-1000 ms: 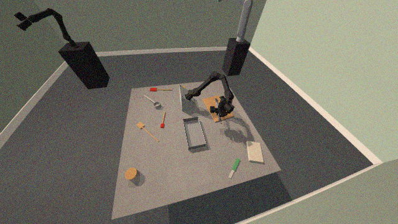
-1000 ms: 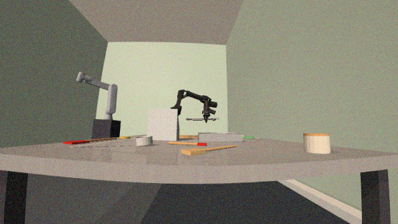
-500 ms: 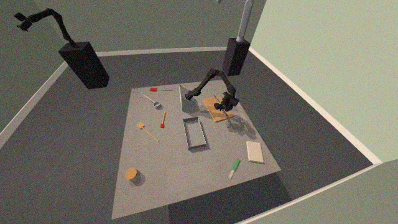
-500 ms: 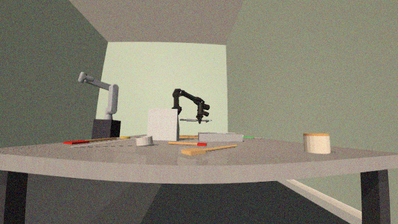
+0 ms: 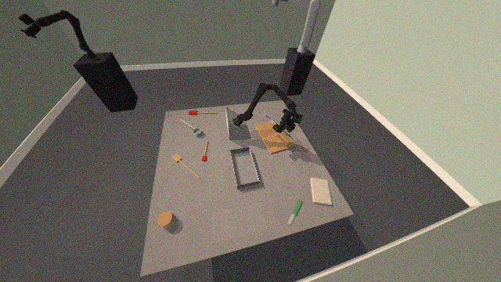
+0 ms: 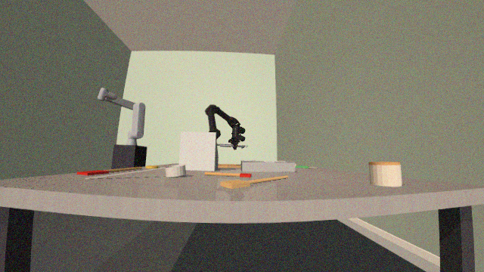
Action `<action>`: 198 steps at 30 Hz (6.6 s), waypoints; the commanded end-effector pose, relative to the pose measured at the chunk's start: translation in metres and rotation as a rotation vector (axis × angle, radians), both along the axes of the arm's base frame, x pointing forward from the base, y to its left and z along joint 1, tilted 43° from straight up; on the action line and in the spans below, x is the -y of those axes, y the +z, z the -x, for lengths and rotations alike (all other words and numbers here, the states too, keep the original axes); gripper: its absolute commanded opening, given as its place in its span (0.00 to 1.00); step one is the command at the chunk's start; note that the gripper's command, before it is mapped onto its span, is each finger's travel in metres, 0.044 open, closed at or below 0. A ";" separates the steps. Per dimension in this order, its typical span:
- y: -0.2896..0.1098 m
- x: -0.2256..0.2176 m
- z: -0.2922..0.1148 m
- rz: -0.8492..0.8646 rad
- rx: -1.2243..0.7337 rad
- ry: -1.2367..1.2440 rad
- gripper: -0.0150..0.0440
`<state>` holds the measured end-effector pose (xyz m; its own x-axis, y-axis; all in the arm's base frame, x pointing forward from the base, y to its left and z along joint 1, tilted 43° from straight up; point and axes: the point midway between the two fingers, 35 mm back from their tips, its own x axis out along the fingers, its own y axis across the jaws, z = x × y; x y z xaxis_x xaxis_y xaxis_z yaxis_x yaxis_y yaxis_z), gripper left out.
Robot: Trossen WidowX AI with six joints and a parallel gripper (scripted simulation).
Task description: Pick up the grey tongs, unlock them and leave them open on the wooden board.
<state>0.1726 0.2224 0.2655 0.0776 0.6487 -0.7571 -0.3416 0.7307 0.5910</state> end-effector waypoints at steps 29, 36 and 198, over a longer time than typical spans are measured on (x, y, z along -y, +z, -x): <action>0.024 -0.013 0.064 -0.054 0.368 0.159 0.00; 0.024 -0.014 0.066 -0.085 0.508 0.110 0.00; 0.012 -0.030 0.056 -0.053 0.183 0.195 0.00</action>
